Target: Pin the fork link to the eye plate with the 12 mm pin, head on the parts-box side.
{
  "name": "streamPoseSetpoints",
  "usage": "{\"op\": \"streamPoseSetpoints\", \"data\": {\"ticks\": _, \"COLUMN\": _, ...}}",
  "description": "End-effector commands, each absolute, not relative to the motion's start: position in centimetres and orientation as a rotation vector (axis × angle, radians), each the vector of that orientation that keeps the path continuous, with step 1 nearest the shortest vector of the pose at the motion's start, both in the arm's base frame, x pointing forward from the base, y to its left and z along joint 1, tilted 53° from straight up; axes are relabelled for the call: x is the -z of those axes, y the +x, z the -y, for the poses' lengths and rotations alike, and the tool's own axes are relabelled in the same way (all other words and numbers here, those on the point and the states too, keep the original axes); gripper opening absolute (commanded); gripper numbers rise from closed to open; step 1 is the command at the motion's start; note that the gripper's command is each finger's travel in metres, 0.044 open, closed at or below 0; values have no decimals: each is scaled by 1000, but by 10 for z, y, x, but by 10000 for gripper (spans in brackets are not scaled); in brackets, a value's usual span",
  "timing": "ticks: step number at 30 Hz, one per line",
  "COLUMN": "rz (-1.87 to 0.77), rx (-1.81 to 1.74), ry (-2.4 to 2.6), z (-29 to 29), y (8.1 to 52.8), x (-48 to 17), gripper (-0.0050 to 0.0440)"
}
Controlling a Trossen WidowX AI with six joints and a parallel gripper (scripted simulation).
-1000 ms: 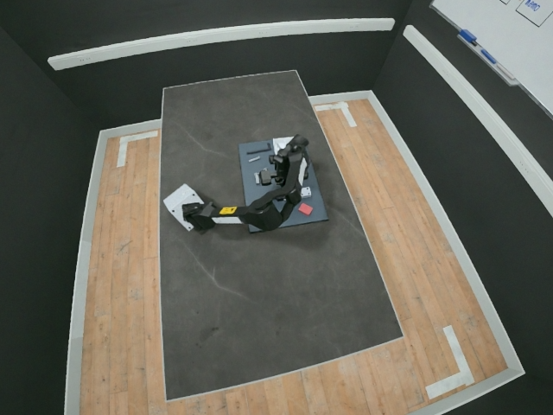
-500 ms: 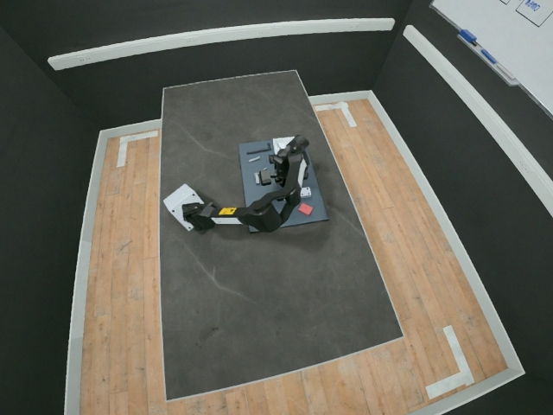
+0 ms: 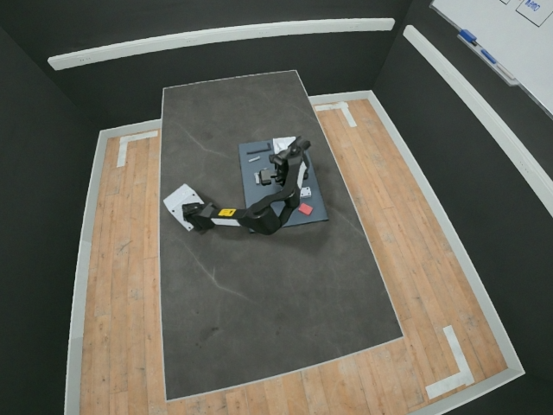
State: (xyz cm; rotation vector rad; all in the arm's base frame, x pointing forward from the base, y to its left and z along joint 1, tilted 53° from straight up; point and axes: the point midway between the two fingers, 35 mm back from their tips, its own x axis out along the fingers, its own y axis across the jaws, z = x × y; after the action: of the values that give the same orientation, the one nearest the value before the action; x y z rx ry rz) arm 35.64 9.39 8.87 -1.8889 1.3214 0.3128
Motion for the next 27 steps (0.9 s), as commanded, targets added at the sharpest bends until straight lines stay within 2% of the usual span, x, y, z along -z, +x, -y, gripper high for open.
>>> {"op": "streamPoseSetpoints", "data": {"ticks": 1, "rz": -1297, "rx": -313, "ry": -1882, "z": -101, "y": 360, "x": -92, "gripper": -50}}
{"op": "streamPoseSetpoints", "data": {"ticks": 27, "rz": -1298, "rx": -310, "ry": -1879, "z": -106, "y": 361, "x": -87, "gripper": -50}}
